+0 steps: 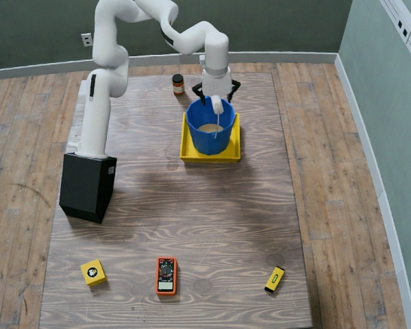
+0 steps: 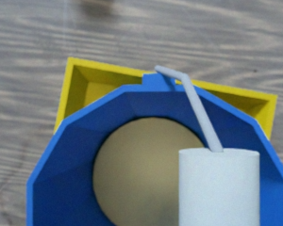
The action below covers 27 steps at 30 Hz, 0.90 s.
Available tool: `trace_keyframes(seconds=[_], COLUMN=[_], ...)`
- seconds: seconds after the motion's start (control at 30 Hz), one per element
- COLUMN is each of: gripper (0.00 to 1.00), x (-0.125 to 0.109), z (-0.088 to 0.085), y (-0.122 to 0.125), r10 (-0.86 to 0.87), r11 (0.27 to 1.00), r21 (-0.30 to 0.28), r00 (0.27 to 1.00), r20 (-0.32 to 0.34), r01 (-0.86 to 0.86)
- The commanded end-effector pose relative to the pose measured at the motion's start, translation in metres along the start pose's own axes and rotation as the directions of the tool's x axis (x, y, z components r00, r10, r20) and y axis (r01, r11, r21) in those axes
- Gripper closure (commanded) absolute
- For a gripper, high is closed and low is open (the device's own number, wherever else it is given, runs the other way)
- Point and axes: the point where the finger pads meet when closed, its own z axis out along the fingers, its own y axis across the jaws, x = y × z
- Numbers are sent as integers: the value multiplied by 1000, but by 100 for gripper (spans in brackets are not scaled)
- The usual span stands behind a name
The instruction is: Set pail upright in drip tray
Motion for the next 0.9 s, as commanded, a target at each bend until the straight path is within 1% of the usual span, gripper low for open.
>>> trace_keyframes(seconds=[0.0,0.4,0.6,0.87], gripper=[0,0,0,0], x=[0,0,0,0], z=[-2,-11,-22,-41], y=[1,1,1,1], r10=[-1,-1,-1,-1], r11=[1000,1000,1000,1000], r21=[-3,-2,-2,-2], r00=[1000,1000,1000,1000], r20=[2,2,2,2], r01=[1,1,1,1])
